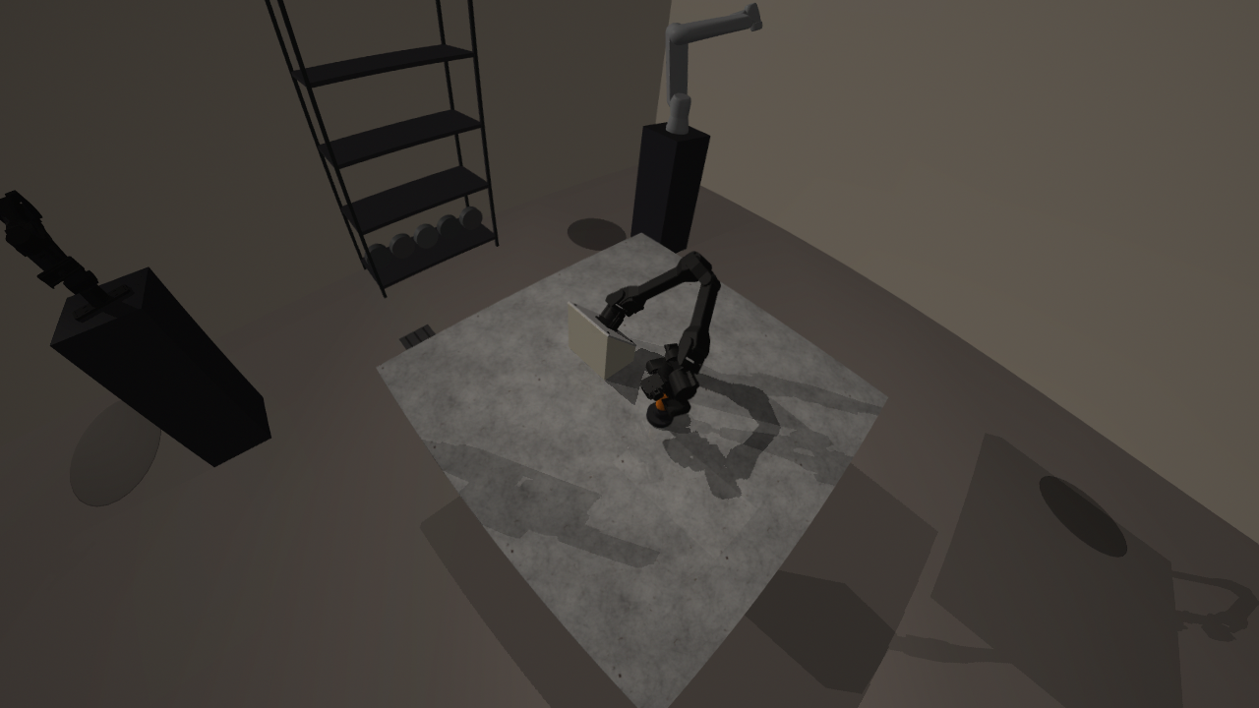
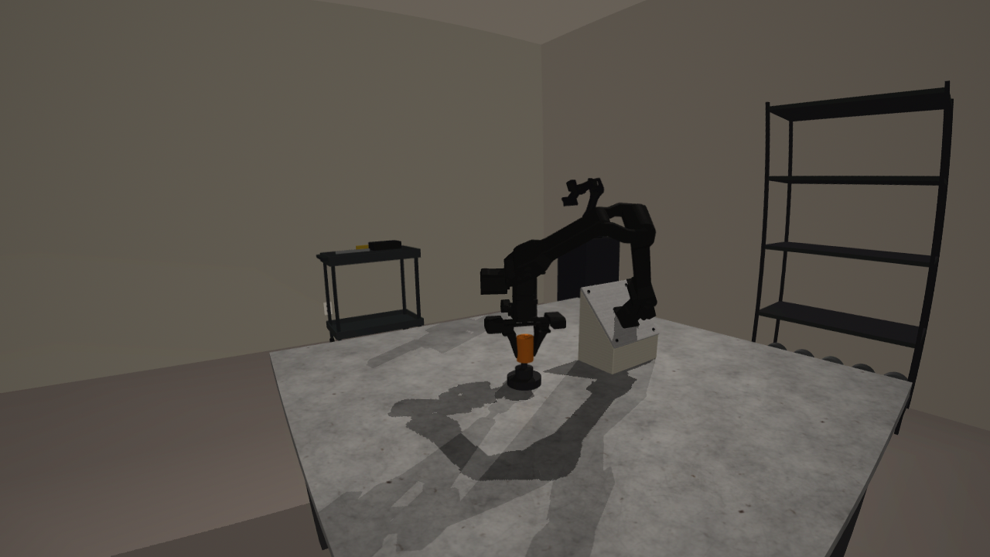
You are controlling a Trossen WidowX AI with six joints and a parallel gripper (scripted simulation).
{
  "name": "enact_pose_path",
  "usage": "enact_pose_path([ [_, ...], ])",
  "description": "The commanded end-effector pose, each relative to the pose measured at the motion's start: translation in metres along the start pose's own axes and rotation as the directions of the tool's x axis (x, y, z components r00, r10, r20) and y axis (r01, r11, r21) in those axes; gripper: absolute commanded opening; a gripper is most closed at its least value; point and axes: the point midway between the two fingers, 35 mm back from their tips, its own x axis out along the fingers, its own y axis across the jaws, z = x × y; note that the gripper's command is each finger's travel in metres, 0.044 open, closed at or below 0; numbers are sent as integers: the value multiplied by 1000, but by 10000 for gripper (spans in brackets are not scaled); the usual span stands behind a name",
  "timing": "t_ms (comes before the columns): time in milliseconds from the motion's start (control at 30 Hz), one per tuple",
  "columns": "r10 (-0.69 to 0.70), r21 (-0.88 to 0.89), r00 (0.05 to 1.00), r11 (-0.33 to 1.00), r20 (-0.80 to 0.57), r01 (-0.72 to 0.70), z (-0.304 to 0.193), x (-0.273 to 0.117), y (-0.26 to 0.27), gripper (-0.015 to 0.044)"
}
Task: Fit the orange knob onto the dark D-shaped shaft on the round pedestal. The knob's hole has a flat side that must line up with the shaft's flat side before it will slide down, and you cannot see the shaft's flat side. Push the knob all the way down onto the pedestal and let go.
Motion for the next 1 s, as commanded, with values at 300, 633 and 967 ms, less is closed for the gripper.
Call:
enact_pose_path([
  [300, 6, 202, 1000, 979, 2, -7, 0, -2, 4, 0],
  [633, 6, 202, 1000, 979, 2, -6, 0, -1, 1, 0],
  [967, 6, 202, 1000, 979, 2, -7, 0, -1, 3, 0],
])
